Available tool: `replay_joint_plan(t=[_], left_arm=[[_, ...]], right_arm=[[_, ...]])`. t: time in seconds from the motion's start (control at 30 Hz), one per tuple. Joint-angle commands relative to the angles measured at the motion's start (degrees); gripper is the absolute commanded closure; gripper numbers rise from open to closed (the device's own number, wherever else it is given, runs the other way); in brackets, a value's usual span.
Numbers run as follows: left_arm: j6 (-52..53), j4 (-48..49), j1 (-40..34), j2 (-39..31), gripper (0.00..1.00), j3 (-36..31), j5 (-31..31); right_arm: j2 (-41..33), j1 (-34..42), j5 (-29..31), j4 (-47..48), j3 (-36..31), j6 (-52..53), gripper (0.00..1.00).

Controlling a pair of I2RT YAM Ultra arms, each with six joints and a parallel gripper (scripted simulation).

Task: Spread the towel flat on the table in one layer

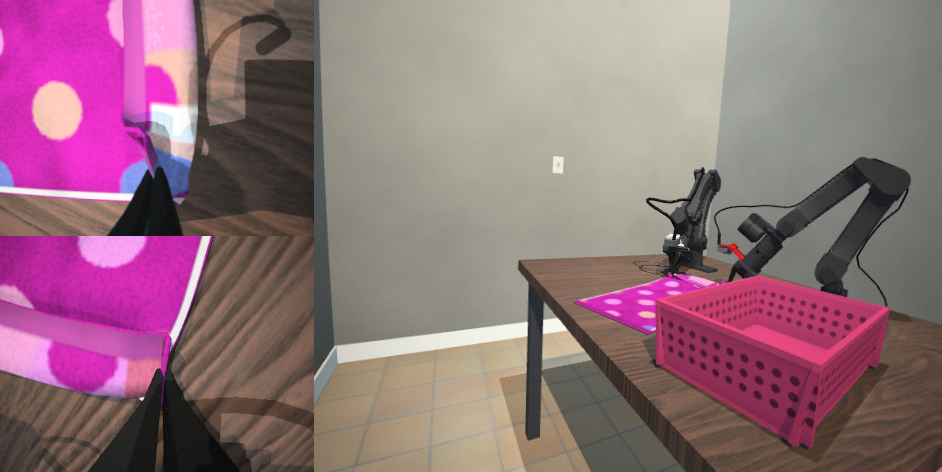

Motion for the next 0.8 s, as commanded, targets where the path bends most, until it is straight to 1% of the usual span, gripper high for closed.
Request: replay_joint_plan(t=[0.0,0.1,0.27,0.3,0.63,0.67,0.73,0.77], left_arm=[[-0.26,1.39,-1.22,1.51,1.0,-1.5,0.12],[-0.27,2.29,-1.7,1.98,1.0,-1.91,0.11],[-0.28,1.11,-1.86,2.2,1.0,-1.99,0.09],[-0.35,1.16,-1.52,2.26,1.0,-1.99,0.06],[-0.33,1.17,-1.48,2.26,1.0,-1.99,0.07],[-0.29,1.08,-2.89,2.86,1.0,1.22,0.11],[-0.31,1.09,-2.9,2.91,1.0,1.26,0.29],[-0.17,0.87,-3.8,2.69,1.0,0.12,0.36]], right_arm=[[-1.75,0.35,1.51,1.52,-1.7,-0.51,1.0],[-2.04,0.51,1.51,1.79,-2.45,-0.53,1.0],[-2.02,0.54,1.51,0.84,-2.72,-0.57,1.0],[-2.18,0.33,1.54,0.77,-1.16,-0.5,1.0],[-1.83,0.33,1.53,0.72,-1.11,-0.51,1.0],[-3.72,1.55,1.41,-0.61,-2.06,-0.65,1.0],[-3.82,1.6,1.46,-0.74,-2.02,-0.55,1.0],[-4.81,1.8,1.42,-1.12,-3.56,-0.59,1.0]])
